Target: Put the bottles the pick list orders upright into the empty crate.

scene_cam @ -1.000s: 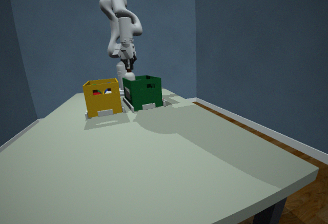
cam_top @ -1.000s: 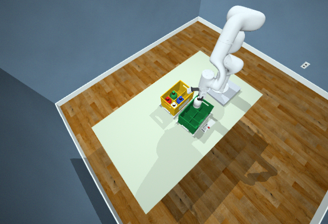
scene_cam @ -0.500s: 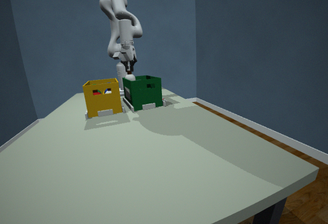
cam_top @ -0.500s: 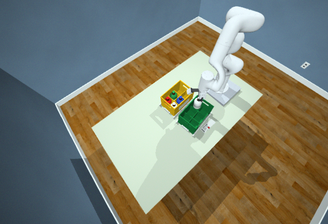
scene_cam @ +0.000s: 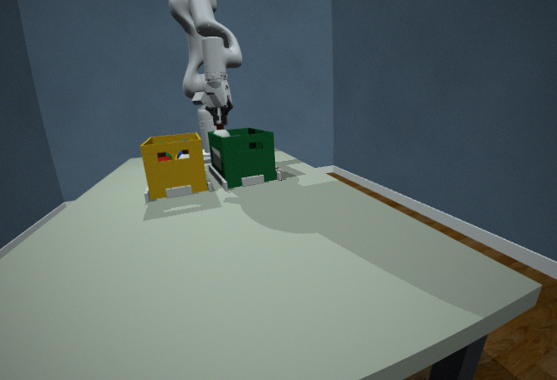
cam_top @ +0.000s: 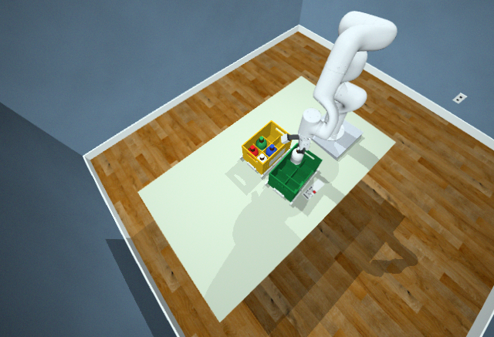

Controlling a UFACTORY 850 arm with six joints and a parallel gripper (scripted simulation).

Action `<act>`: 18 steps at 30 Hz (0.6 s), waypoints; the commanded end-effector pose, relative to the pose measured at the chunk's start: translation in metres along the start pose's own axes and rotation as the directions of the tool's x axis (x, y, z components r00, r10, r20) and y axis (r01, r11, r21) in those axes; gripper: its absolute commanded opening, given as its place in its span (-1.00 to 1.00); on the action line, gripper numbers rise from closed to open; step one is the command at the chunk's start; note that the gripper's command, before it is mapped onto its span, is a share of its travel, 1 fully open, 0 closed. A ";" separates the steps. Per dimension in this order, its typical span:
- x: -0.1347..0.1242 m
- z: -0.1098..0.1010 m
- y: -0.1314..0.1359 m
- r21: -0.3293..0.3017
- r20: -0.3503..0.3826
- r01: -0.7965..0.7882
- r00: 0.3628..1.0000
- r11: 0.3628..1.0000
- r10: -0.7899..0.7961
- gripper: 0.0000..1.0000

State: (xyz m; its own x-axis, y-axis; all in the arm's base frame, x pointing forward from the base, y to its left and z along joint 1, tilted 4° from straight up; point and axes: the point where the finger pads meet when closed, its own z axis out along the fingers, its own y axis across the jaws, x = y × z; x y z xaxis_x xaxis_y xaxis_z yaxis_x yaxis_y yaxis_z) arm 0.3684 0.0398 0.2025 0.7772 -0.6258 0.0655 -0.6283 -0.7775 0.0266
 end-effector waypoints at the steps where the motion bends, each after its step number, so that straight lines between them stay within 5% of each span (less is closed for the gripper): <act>1: 0.001 0.001 -0.001 0.002 -0.002 0.000 1.000 1.000 0.000 -1.00; 18: 0.001 0.016 -0.001 0.002 -0.002 0.000 1.000 1.000 0.000 -1.00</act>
State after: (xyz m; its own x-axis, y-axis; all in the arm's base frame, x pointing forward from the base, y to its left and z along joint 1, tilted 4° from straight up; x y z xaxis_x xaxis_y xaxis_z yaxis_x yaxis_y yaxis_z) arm 0.3690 0.0389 0.1873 0.7772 -0.6258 0.0657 -0.6283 -0.7775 0.0264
